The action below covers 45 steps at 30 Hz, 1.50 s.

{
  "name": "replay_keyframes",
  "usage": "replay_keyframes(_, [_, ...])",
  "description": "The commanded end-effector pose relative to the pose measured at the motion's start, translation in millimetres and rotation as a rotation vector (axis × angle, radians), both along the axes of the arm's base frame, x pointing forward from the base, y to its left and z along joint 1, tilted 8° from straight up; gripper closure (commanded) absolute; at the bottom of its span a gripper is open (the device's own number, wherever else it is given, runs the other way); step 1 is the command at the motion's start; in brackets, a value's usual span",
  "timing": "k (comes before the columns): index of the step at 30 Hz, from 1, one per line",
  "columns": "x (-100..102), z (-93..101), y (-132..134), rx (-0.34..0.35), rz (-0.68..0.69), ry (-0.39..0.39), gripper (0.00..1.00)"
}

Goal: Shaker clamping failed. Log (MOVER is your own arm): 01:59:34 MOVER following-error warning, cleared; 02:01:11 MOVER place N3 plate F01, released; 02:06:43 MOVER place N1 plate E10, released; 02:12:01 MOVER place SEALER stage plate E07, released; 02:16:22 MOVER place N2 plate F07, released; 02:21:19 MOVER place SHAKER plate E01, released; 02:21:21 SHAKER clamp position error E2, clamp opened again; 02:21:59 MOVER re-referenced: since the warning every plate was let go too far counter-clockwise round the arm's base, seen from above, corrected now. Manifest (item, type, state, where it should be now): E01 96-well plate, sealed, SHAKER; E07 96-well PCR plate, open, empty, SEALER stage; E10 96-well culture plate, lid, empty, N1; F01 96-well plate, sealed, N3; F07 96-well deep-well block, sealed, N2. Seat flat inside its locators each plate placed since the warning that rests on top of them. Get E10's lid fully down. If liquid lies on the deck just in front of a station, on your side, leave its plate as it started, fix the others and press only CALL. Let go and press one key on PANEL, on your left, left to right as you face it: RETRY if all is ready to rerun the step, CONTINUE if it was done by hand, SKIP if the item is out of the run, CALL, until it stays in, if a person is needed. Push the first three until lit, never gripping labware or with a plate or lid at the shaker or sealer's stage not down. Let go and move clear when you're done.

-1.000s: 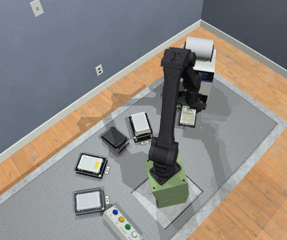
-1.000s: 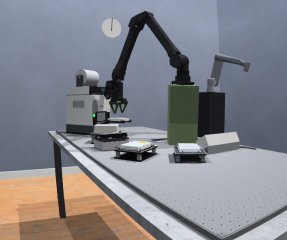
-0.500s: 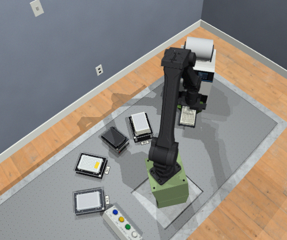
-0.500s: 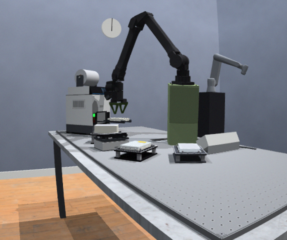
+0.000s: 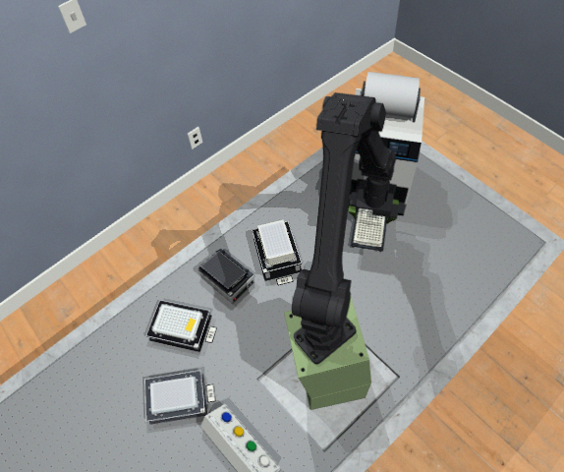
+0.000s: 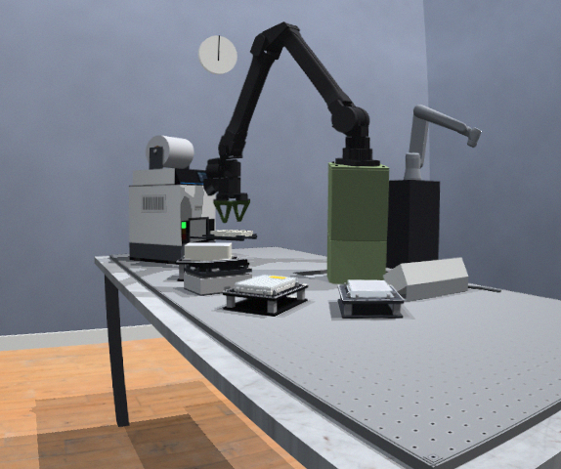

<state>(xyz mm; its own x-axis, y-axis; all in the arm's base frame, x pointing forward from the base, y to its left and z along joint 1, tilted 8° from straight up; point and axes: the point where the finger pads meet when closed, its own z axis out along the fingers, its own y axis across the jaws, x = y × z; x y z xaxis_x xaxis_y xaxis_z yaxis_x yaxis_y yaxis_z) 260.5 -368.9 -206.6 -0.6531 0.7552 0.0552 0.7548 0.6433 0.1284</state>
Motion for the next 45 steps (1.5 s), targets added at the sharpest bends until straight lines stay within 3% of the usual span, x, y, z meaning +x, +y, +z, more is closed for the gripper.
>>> replay_keyframes(1, [7,6.2,-12,-0.020,-0.004,-0.014,0.00])
replay_keyframes(18, [7,6.2,-12,-0.020,-0.004,-0.014,0.00])
replay_keyframes(20, [-1,15.9,-4,-0.030,-0.010,-0.022,0.00])
replay_keyframes(45, [-65,53.7,85,-0.027,-0.007,-0.018,0.00])
